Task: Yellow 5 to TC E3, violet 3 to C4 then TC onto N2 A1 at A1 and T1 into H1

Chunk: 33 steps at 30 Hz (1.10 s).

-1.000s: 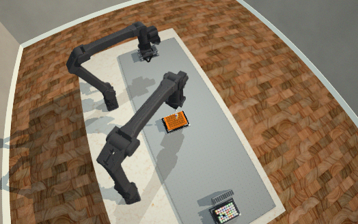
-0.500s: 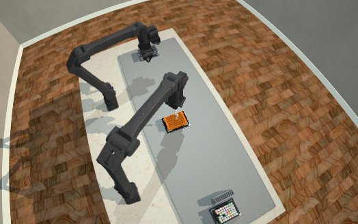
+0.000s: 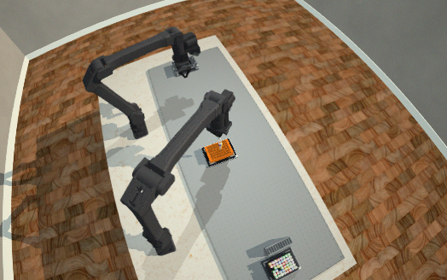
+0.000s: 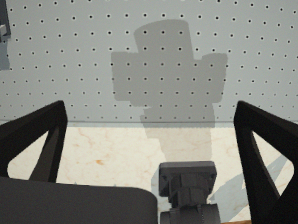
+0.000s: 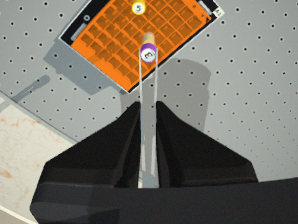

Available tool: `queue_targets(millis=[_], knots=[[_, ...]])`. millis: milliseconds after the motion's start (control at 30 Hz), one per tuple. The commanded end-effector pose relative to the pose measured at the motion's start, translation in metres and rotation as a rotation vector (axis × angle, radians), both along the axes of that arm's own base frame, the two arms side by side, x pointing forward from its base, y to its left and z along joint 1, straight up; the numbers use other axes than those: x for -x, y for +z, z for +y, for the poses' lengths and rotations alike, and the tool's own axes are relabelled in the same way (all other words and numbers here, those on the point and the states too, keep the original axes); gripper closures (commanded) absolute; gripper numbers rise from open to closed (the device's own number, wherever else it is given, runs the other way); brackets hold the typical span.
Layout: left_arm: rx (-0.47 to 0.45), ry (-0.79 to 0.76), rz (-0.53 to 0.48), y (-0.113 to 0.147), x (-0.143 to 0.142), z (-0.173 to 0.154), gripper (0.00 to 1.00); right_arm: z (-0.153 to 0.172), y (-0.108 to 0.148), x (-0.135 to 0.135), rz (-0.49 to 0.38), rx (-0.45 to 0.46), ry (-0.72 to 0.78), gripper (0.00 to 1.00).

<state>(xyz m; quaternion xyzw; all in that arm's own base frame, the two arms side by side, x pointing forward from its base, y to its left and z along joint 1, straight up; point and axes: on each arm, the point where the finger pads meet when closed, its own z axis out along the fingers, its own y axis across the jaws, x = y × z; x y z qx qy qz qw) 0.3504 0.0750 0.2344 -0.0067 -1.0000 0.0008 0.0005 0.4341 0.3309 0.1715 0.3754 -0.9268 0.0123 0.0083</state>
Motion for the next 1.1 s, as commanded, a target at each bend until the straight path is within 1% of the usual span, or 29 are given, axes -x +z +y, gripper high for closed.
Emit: queue_targets(millis=[0, 167, 200, 367, 433, 1067], knots=[[-0.009, -0.001, -0.036, 0.014, -0.009, 0.002, 0.0, -0.001, -0.004, -0.007, -0.01, -0.004, -0.019, 0.91], [-0.009, -0.001, -0.036, 0.014, -0.009, 0.002, 0.0, -0.001, -0.006, -0.006, -0.009, -0.003, -0.019, 0.91], [-0.009, -0.001, -0.036, 0.014, -0.009, 0.002, 0.0, 0.003, 0.003, -0.012, -0.029, -0.018, -0.019, 0.91], [-0.009, -0.001, -0.036, 0.014, -0.009, 0.002, 0.0, -0.002, -0.008, -0.005, -0.004, 0.001, -0.02, 0.91], [-0.009, -0.001, -0.036, 0.014, -0.009, 0.002, 0.0, 0.0, -0.005, -0.008, -0.014, -0.007, -0.019, 0.91], [-0.009, -0.001, -0.036, 0.014, -0.009, 0.002, 0.0, -0.002, -0.011, -0.006, -0.01, -0.004, -0.02, 0.91]])
